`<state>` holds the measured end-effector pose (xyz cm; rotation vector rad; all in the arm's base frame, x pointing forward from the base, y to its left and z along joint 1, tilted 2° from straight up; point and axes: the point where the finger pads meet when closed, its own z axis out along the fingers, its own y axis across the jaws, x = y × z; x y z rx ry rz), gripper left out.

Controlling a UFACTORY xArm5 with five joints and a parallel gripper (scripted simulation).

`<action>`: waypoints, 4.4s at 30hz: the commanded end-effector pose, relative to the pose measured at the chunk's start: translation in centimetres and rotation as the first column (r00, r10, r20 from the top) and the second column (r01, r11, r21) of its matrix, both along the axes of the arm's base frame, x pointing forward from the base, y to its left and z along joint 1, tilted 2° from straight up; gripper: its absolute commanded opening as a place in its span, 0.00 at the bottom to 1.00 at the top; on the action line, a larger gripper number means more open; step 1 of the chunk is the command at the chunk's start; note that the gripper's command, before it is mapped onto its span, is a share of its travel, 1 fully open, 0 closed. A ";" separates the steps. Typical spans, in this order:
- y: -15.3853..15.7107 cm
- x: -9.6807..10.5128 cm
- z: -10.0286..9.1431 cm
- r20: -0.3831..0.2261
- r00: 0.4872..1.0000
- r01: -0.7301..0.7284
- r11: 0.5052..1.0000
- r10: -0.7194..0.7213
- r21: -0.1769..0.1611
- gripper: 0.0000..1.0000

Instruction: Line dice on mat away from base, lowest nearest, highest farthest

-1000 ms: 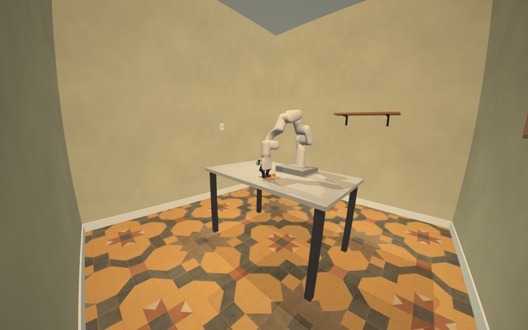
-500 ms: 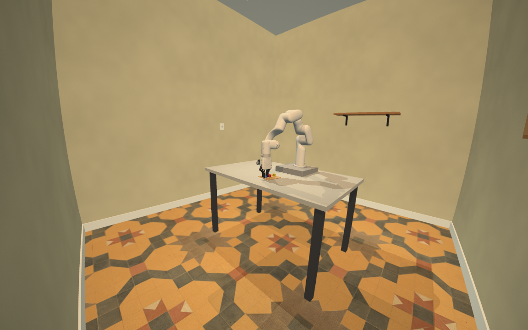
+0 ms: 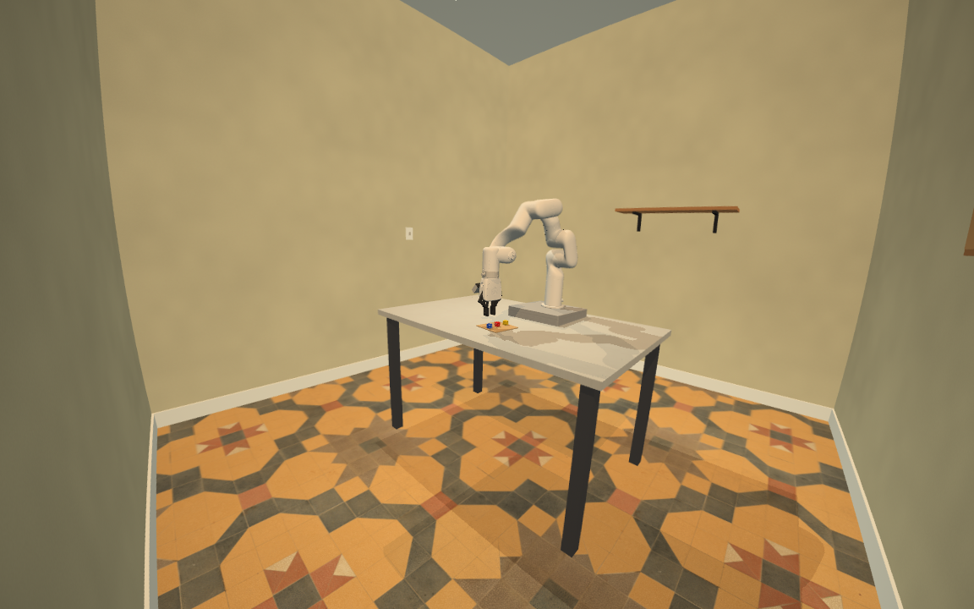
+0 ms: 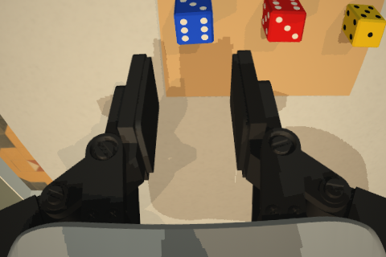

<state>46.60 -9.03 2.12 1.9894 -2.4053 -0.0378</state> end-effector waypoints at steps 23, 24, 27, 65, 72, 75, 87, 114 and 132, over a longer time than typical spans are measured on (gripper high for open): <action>0.0 0.1 3.4 0.002 1.000 0.000 1.000 0.000 0.000 1.00; 0.0 0.1 3.4 0.002 1.000 0.000 1.000 0.000 0.000 1.00; 0.0 0.1 3.4 0.002 1.000 0.000 1.000 0.000 0.000 1.00; -0.1 0.4 11.6 0.002 1.000 0.000 1.000 0.000 0.000 1.00; -0.1 0.4 11.6 0.002 1.000 0.000 1.000 0.000 0.000 1.00; -0.1 0.4 11.6 0.002 1.000 0.000 1.000 0.000 0.000 1.00; -0.1 0.4 11.6 0.002 1.000 0.000 1.000 0.000 0.000 1.00; -0.1 0.4 11.6 0.002 1.000 0.000 1.000 0.000 0.000 1.00; -0.1 0.4 11.6 0.002 1.000 0.000 1.000 0.000 0.000 1.00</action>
